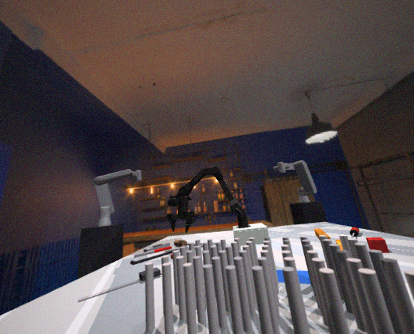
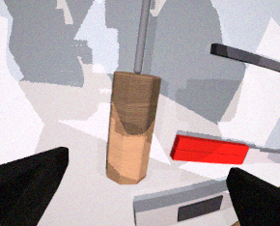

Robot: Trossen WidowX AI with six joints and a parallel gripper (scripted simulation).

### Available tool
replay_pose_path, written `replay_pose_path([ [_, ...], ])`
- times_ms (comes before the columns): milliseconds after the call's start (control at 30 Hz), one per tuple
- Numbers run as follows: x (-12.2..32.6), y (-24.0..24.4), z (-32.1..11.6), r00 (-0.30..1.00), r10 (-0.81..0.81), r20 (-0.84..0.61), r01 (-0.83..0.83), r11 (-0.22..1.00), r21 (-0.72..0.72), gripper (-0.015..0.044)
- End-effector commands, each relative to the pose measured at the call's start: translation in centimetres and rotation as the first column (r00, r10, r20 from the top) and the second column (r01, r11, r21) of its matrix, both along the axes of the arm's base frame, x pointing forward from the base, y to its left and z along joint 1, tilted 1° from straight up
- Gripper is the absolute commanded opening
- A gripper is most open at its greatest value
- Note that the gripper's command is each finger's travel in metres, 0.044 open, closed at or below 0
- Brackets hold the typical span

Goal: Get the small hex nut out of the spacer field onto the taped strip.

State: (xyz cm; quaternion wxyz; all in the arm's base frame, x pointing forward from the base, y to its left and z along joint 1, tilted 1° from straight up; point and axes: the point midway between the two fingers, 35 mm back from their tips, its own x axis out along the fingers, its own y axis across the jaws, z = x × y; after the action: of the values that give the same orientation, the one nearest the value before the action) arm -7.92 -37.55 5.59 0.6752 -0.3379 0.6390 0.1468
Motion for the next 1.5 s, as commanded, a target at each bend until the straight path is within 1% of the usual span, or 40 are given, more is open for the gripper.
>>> replay_pose_path([
  [0,0.0,-0.1,0.1,1.0,0.004,0.008,-0.004,1.0,-0.012,0.044],
  [133,-0.4,0.3,0.4,0.994,0.018,0.105,-0.004,0.992,-0.128,0.044],
  [267,-0.5,0.4,0.4,0.994,0.019,0.111,-0.004,0.991,-0.136,0.044],
  [467,-0.5,0.4,0.4,0.994,0.019,0.111,-0.004,0.991,-0.136,0.0282],
  [767,-0.5,0.4,0.3,0.994,0.019,0.111,-0.004,0.991,-0.136,0.028],
  [1467,-0.6,0.0,-3.1,0.994,0.019,0.111,-0.004,0.991,-0.136,0.028],
])
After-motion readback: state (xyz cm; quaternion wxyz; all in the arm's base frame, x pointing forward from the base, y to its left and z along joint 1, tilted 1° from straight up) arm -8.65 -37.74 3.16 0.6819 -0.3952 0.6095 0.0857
